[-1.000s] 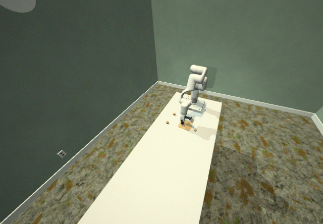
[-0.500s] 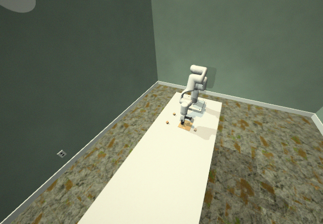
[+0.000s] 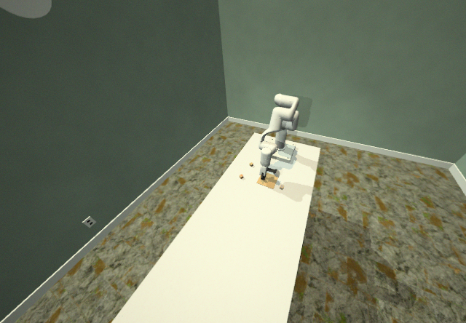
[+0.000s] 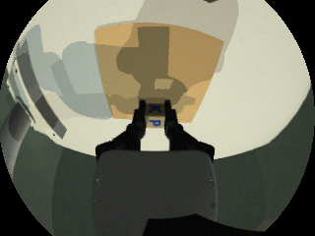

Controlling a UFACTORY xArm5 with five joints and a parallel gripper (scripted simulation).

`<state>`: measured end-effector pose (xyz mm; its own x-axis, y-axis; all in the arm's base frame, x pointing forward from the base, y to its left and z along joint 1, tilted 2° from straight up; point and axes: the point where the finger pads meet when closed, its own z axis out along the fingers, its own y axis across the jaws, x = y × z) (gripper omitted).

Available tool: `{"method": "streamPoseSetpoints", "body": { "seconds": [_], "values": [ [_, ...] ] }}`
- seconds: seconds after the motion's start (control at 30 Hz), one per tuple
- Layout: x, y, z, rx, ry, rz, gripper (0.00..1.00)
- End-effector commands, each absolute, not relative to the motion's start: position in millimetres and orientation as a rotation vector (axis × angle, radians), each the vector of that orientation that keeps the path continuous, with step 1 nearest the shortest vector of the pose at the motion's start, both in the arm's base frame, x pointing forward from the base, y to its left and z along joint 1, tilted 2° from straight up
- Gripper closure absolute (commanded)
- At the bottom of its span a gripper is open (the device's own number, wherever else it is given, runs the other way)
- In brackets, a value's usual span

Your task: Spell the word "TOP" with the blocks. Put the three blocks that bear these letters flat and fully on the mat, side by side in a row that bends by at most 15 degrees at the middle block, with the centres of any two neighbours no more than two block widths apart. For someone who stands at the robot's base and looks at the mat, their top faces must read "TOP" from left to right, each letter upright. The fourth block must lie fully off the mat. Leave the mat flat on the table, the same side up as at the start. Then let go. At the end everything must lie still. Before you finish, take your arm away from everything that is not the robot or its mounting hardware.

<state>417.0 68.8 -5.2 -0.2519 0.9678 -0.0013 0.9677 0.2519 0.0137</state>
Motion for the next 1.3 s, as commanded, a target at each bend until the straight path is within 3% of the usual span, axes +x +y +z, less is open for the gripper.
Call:
{"method": "streamPoseSetpoints", "body": {
  "seconds": [0.0, 0.93, 1.27],
  "values": [
    [418.3, 69.0, -4.2, 1.914, 2.476, 0.02, 0.79],
    [418.3, 69.0, -4.2, 1.914, 2.476, 0.02, 0.79],
    [418.3, 69.0, -4.2, 1.914, 2.476, 0.02, 0.66]
  ]
}}
